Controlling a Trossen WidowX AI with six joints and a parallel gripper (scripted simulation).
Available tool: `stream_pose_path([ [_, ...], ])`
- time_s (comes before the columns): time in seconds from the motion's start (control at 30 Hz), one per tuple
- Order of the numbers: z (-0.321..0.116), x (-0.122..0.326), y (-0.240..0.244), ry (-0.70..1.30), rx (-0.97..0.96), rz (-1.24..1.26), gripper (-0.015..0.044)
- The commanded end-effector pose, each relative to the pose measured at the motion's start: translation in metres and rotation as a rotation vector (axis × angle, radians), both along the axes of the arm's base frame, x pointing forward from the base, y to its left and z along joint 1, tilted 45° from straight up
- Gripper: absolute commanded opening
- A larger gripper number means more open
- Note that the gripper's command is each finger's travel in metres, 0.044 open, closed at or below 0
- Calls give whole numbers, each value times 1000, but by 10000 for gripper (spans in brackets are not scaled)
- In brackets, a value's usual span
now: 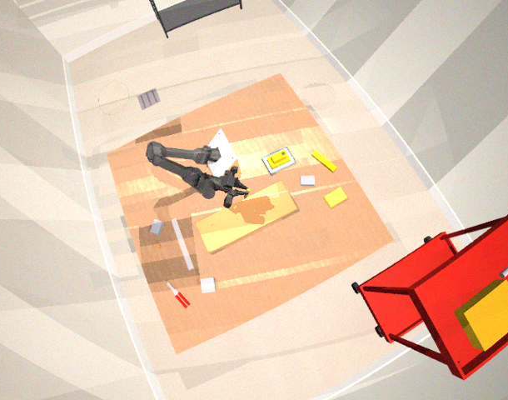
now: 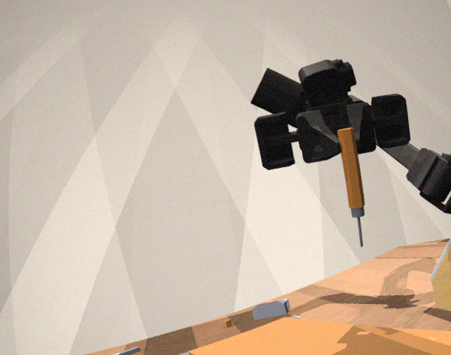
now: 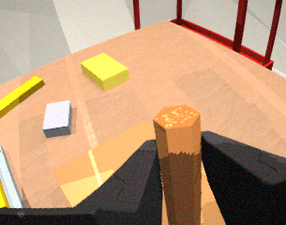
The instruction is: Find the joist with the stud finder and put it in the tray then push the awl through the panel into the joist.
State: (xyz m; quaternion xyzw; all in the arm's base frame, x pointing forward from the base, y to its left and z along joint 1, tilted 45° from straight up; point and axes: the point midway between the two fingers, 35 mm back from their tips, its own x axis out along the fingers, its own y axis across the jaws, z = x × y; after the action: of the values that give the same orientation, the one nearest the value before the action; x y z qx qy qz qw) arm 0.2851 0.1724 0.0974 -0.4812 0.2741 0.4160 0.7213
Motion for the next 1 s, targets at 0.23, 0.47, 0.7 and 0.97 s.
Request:
stream_pose_path([
  [0.23,-21,15,16,122,9,126,0],
  [0.47,-39,24,23,201,26,196,0],
  [0.7,-57,32,29,276,55,261,0],
  [0.97,-79,40,34,357,104,329,0],
])
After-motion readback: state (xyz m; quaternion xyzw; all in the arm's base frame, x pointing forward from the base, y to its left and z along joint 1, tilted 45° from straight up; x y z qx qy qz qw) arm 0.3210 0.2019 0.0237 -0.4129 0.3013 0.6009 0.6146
